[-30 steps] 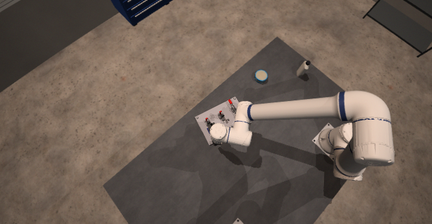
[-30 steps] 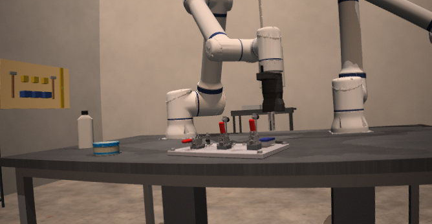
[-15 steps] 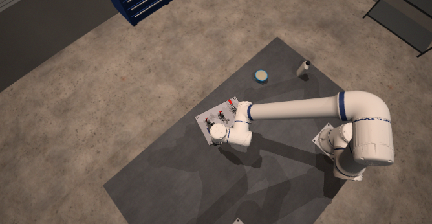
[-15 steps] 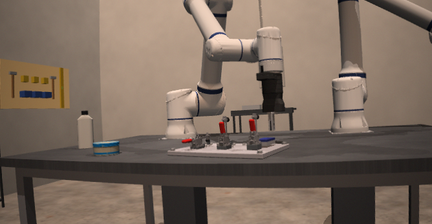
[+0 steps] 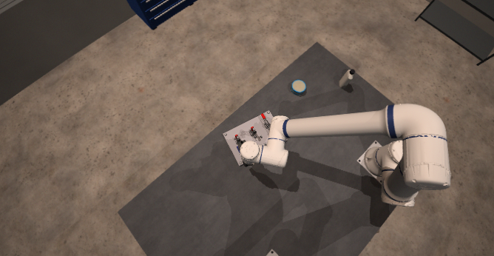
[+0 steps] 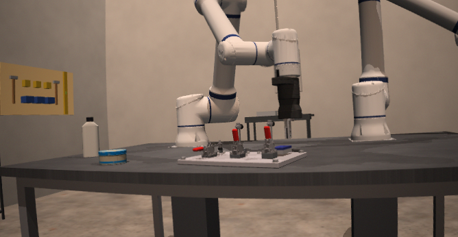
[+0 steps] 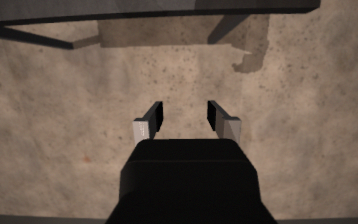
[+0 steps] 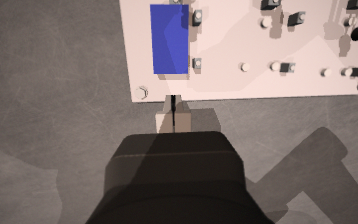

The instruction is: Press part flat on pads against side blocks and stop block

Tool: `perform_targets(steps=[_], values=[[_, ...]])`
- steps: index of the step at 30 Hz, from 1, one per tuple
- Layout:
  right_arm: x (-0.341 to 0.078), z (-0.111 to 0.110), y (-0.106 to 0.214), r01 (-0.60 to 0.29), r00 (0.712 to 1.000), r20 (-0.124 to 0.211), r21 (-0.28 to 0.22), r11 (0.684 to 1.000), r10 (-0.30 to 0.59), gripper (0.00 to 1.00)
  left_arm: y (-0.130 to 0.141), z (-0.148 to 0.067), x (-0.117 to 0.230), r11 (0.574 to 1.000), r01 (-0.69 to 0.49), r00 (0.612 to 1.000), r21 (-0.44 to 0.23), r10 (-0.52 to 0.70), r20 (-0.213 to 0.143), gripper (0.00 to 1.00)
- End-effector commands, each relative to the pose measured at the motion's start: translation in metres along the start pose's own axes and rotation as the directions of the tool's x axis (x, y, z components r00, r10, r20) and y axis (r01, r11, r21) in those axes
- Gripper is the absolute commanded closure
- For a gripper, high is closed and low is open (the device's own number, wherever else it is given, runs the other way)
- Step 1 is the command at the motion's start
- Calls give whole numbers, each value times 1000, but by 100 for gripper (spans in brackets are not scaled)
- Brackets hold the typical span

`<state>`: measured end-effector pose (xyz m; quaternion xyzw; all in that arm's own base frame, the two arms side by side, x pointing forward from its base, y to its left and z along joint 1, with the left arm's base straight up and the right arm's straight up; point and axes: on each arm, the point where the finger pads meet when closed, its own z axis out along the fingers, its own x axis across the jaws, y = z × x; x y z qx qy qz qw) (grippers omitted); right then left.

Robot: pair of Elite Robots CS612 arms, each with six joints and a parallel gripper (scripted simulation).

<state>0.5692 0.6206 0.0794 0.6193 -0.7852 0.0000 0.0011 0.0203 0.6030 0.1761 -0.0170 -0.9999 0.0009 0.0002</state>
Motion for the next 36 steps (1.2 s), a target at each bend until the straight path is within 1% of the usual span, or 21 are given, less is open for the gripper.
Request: perform_targets(steps=[1, 20, 36], values=[[-1, -1, 0, 0, 1000, 2, 1, 1000, 0, 100, 1, -1, 0, 1000, 0, 1000, -2, 0, 0, 0], [-6, -1, -7, 0, 1000, 2, 1, 1000, 0, 100, 1, -1, 0, 1000, 0, 1000, -2, 0, 0, 0], [-34, -1, -43, 0, 1000, 2, 1, 1000, 0, 100, 1, -1, 0, 1000, 0, 1000, -2, 0, 0, 0]])
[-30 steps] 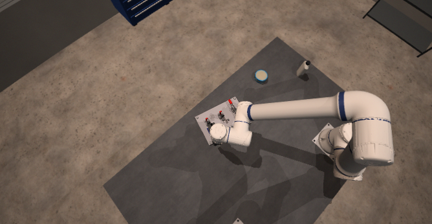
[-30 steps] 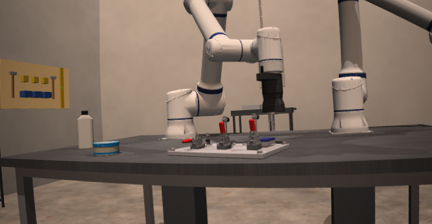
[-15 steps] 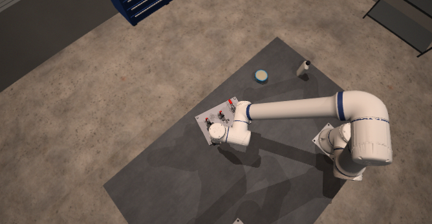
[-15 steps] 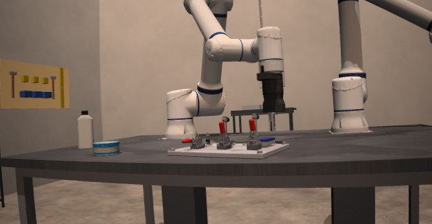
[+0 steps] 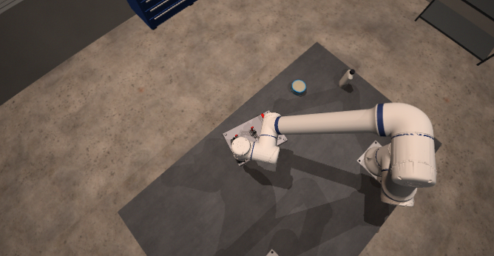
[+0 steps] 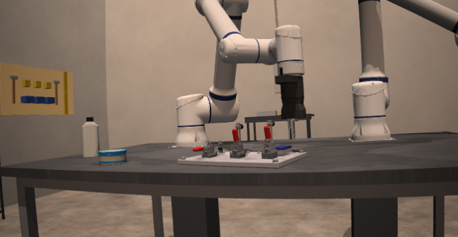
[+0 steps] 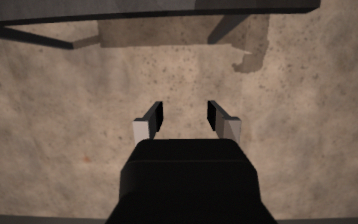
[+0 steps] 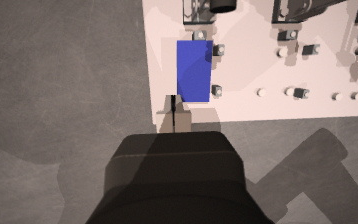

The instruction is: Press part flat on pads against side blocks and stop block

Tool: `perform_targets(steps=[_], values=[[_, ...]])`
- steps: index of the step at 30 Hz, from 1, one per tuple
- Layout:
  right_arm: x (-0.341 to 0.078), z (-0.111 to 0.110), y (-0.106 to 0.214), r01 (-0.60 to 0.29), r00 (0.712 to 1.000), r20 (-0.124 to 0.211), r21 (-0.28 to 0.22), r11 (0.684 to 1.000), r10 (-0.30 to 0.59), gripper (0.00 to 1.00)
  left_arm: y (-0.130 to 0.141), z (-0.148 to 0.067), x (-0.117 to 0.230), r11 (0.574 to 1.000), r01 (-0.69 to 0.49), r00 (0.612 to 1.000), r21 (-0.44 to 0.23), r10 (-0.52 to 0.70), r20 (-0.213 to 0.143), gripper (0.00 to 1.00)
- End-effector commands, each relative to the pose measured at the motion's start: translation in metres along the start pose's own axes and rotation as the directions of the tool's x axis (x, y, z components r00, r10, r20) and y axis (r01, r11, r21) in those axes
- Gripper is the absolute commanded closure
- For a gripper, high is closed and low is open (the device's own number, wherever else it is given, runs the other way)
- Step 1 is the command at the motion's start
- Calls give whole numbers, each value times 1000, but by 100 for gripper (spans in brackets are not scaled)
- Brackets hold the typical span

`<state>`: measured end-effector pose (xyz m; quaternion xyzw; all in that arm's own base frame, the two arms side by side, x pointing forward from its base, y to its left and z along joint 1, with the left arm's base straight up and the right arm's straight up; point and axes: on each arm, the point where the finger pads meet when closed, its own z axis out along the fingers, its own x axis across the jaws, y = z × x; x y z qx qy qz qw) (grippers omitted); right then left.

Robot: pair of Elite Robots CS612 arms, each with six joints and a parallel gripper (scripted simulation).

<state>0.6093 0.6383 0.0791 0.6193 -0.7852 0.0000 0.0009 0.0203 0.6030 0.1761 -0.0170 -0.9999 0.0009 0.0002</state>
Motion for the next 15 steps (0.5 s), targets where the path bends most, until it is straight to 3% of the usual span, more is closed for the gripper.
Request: perform_targets(steps=[1, 15], values=[[-7, -1, -9, 0, 1000, 1, 1, 1000, 0, 100, 1, -1, 0, 1000, 0, 1000, -2, 0, 0, 0], [-24, -1, -31, 0, 1000, 1, 1, 1000, 0, 100, 1, -1, 0, 1000, 0, 1000, -2, 0, 0, 0]])
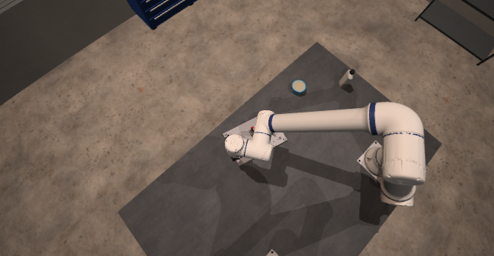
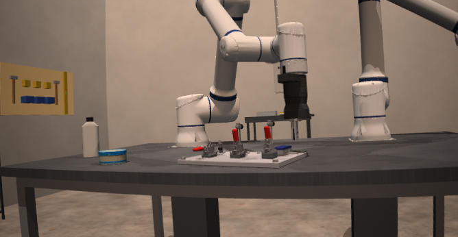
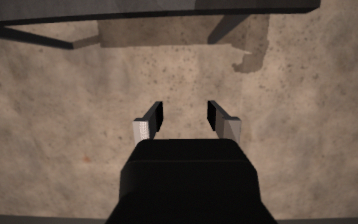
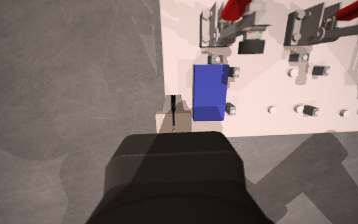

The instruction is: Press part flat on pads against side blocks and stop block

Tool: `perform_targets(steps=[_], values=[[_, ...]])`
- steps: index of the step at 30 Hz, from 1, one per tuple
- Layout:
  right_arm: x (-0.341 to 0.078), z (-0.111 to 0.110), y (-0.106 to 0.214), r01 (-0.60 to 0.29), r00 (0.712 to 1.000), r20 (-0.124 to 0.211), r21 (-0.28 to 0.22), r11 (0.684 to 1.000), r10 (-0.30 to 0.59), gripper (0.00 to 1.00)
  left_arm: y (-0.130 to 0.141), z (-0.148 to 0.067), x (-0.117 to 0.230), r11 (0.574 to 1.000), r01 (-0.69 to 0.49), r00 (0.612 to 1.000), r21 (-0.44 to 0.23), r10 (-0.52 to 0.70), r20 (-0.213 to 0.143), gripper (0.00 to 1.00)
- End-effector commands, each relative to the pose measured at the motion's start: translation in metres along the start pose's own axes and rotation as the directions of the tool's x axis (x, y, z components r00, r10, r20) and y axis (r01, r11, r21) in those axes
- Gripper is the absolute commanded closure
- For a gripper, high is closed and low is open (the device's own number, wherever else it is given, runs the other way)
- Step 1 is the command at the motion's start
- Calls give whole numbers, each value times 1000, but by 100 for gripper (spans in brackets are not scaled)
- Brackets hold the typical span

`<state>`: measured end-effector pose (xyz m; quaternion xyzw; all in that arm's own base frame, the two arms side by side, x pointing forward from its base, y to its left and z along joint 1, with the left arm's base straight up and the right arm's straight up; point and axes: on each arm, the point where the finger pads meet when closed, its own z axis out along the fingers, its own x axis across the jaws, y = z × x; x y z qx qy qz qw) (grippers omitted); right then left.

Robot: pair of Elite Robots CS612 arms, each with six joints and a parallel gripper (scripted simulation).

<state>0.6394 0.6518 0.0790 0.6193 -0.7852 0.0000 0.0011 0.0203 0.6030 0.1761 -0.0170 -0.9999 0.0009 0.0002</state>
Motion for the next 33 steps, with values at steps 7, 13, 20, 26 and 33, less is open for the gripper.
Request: perform_targets(steps=[7, 13, 20, 26, 33], values=[[-4, -1, -5, 0, 1000, 2, 1, 1000, 0, 100, 1, -1, 0, 1000, 0, 1000, -2, 0, 0, 0], [-4, 1, -5, 0, 1000, 2, 1, 1000, 0, 100, 1, -1, 0, 1000, 0, 1000, -2, 0, 0, 0], [-4, 8, -5, 0, 1000, 2, 1, 1000, 0, 100, 1, -1, 0, 1000, 0, 1000, -2, 0, 0, 0], [-4, 21, -5, 0, 1000, 2, 1, 1000, 0, 100, 1, -1, 0, 1000, 0, 1000, -2, 0, 0, 0], [-4, 32, -5, 0, 1000, 2, 1, 1000, 0, 100, 1, -1, 0, 1000, 0, 1000, -2, 0, 0, 0]])
